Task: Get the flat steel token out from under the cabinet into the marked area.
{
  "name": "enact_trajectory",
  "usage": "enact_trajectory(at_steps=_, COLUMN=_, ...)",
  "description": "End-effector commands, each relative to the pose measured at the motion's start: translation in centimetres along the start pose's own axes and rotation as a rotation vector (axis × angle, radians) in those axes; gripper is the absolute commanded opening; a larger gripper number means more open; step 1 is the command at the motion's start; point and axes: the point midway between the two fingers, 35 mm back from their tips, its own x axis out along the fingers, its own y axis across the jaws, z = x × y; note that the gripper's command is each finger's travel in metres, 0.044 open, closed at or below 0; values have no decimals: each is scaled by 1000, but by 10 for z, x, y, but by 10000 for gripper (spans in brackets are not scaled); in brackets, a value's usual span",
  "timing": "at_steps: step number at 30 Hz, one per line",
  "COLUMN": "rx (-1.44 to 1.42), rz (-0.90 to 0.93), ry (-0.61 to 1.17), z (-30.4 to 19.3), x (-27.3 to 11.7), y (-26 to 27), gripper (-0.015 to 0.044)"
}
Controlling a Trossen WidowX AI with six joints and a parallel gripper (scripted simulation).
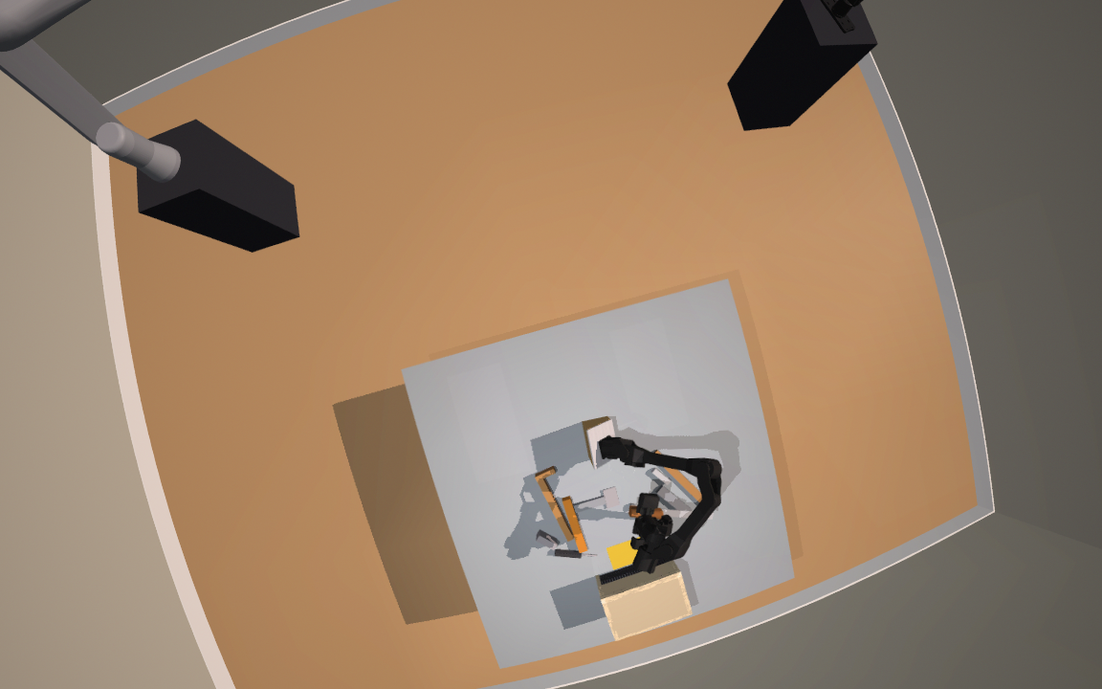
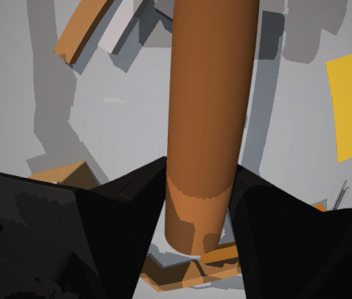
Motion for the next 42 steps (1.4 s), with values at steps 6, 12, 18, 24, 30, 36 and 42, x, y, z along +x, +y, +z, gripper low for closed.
enact_trajectory(at_steps=6, rx=81, rz=-2, ry=-8, z=0, x=-1, y=0, gripper=0)
enact_trajectory(at_steps=12, rx=129, rz=-2, ry=-8, z=0, x=-1, y=0, gripper=0)
enact_trajectory(at_steps=18, rx=177, rz=-2, ry=-8, z=0, x=-1, y=0, gripper=0)
enact_trajectory(at_steps=24, rx=225, rz=-2, ry=-8, z=0, x=-1, y=0, gripper=0)
enact_trajectory(at_steps=30, rx=273, rz=-2, ry=-8, z=0, x=-1, y=0, gripper=0)
enact_trajectory(at_steps=36, rx=321, rz=-1, ry=-8, z=0, x=-1, y=0, gripper=0)
enact_trajectory(at_steps=42, rx=369, rz=-1, ry=-8, z=0, x=-1, y=0, gripper=0)
